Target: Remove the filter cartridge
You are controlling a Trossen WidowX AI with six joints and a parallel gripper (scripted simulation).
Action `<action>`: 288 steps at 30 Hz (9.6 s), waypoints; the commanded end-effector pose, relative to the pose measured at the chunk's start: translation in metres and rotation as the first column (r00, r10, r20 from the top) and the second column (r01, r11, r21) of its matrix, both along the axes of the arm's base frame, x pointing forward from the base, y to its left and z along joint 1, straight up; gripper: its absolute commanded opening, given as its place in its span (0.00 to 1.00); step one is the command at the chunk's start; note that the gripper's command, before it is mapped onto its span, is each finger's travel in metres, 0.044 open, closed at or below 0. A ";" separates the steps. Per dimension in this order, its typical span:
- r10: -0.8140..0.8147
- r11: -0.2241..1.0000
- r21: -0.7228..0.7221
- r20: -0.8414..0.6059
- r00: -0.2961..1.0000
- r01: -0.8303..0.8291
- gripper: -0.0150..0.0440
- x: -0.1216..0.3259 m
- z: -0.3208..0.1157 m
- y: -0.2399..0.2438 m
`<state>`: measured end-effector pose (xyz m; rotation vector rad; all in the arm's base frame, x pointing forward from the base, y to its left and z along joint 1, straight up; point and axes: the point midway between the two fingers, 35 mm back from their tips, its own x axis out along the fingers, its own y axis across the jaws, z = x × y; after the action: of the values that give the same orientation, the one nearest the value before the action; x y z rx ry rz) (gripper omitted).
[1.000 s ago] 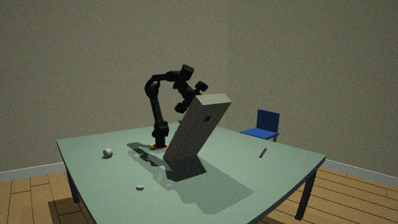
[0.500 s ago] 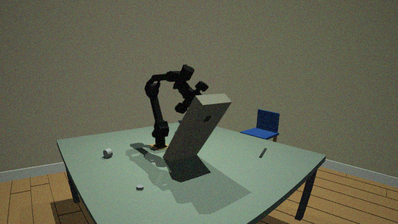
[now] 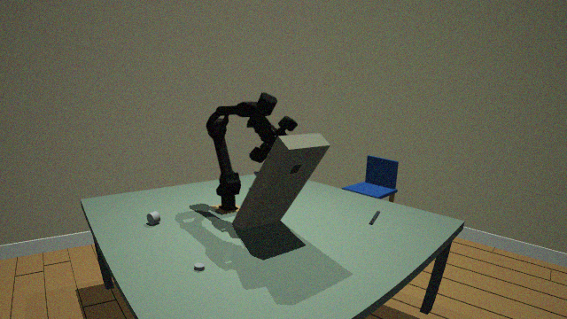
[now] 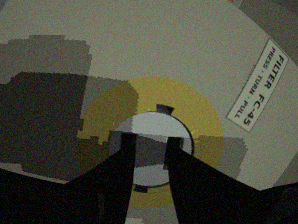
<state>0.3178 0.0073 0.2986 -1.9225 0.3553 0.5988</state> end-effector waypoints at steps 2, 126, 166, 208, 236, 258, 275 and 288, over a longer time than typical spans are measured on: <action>0.002 1.000 -0.002 0.000 1.000 -0.002 0.41 0.002 -0.001 0.000; -0.523 -0.181 0.803 -0.567 0.636 0.568 0.25 0.016 -0.010 0.001; -0.523 -0.181 0.803 -0.567 0.636 0.568 0.25 0.016 -0.010 0.001; -0.524 -0.180 0.799 -0.571 0.632 0.573 0.25 -0.050 0.033 -0.001; -0.524 -0.180 0.798 -0.573 0.630 0.575 0.25 -0.082 -0.029 -0.002; -0.524 -0.180 0.796 -0.575 0.629 0.578 0.41 -0.082 -0.030 -0.002; -0.524 -0.179 0.804 -0.566 0.637 0.567 0.72 -0.055 0.082 -0.002; -0.498 -0.356 0.519 -0.809 0.312 0.777 0.77 -0.081 0.001 -0.002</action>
<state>0.2467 0.0052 0.3487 -0.1310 0.7566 0.0745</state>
